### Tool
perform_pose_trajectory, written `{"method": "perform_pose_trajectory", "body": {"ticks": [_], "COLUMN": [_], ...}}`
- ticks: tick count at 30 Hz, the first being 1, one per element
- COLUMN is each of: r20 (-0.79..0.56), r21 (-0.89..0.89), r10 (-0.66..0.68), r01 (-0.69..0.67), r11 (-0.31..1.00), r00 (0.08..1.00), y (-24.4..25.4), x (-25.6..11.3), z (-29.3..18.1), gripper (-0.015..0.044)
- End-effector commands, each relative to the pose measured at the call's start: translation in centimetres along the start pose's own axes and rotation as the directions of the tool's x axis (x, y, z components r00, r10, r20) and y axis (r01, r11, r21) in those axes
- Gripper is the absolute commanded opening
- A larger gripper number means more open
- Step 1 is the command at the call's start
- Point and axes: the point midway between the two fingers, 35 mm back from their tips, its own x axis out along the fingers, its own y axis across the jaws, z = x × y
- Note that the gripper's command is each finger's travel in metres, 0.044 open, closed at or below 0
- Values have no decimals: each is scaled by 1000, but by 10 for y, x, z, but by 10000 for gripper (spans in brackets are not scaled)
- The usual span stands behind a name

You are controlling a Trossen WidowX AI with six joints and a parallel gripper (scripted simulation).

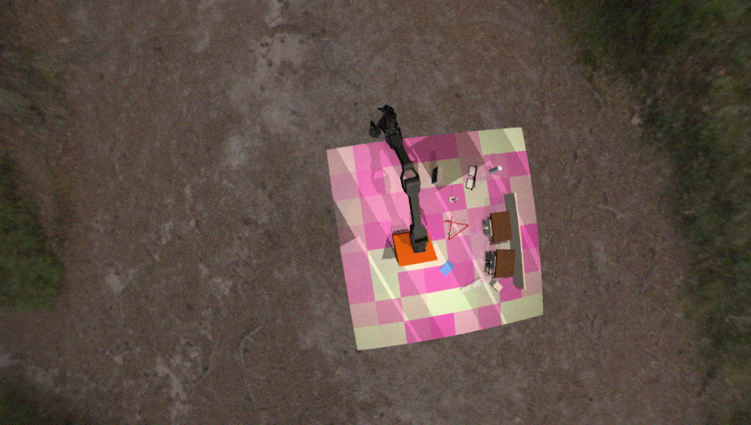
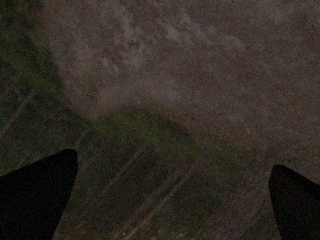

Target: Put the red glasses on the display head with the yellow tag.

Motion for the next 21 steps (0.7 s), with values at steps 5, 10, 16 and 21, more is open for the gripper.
{"method": "perform_pose_trajectory", "body": {"ticks": [5,10,16,21], "r20": [0,21,164,273], "r21": [0,-12,-143,-259], "r10": [0,10,26,2], "r01": [0,-10,-2,71], "r11": [1000,1000,990,963], "r00": [1000,1000,986,962], "y": [0,6,30,37], "x": [0,-3,-22,-40], "z": [0,7,68,126], "gripper": [440,387,230,200]}}
